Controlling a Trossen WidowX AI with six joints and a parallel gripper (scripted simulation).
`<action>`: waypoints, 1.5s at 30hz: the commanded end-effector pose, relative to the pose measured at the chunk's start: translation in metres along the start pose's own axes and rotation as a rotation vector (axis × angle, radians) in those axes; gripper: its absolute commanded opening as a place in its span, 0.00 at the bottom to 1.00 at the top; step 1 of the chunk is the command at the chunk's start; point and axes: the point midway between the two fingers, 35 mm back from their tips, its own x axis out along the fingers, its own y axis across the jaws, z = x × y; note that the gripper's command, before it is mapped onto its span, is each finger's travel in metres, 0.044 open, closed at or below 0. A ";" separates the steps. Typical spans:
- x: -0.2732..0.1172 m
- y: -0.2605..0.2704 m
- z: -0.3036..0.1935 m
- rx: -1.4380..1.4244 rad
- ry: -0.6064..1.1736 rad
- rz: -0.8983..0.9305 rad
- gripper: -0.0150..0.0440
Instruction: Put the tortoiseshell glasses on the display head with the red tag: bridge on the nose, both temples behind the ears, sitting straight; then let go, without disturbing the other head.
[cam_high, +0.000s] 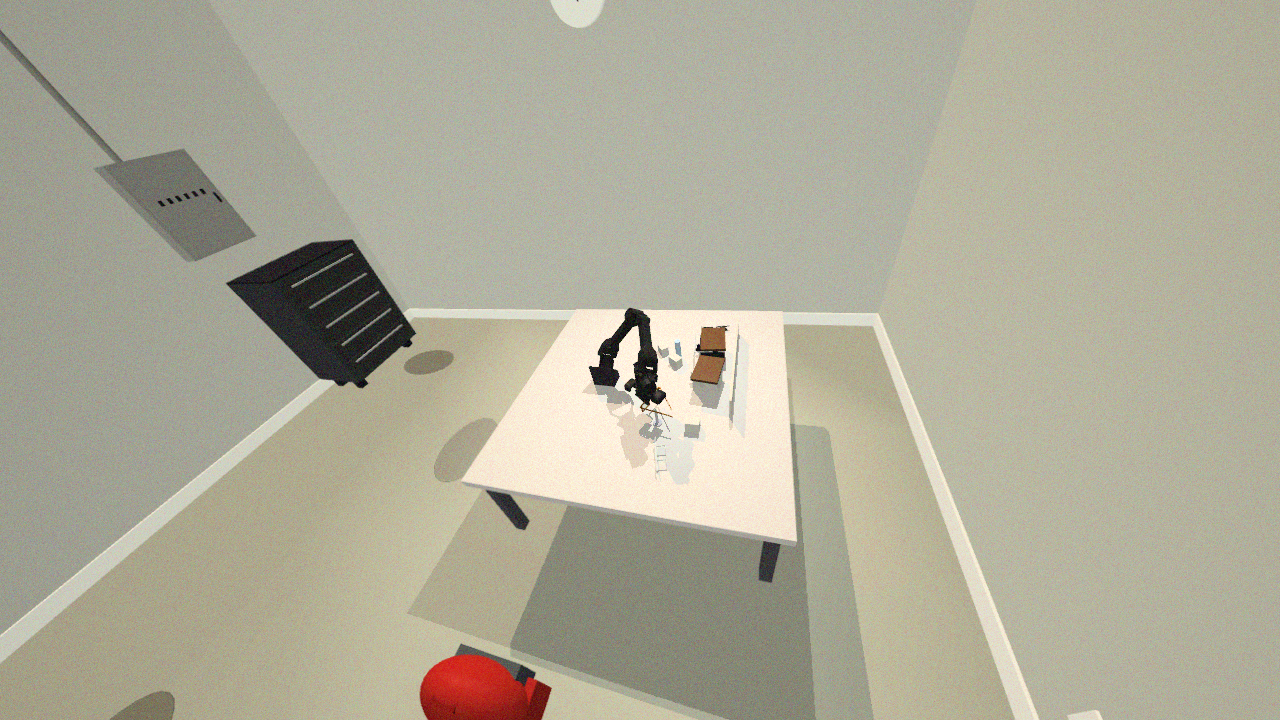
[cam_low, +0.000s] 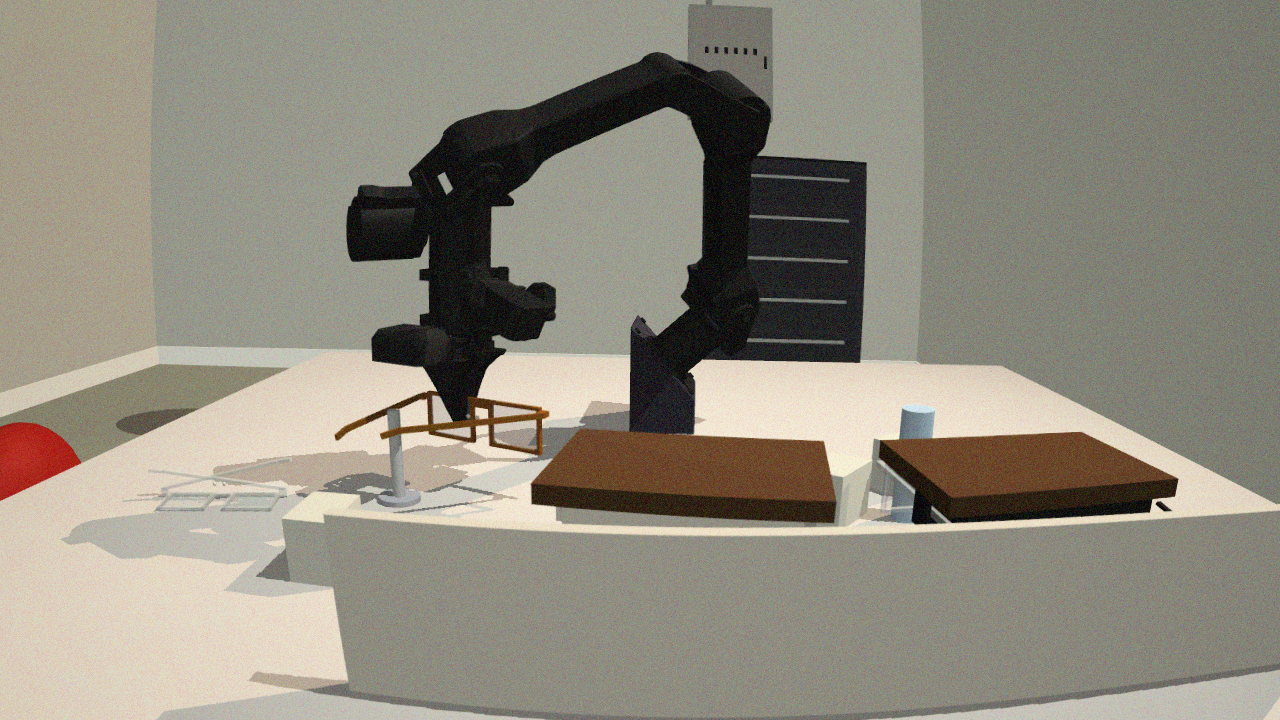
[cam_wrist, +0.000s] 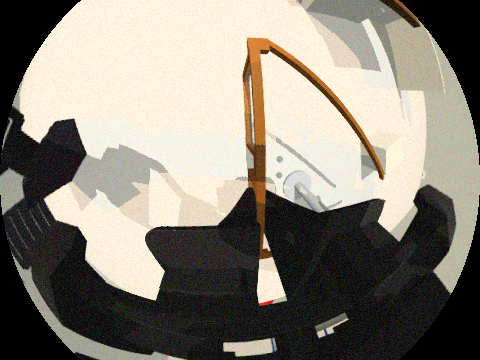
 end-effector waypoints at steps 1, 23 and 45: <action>0.001 0.002 0.004 0.008 -0.007 0.000 0.25; 0.001 0.005 0.013 0.008 -0.008 0.001 0.25; -0.008 0.004 0.005 0.008 -0.006 0.000 0.25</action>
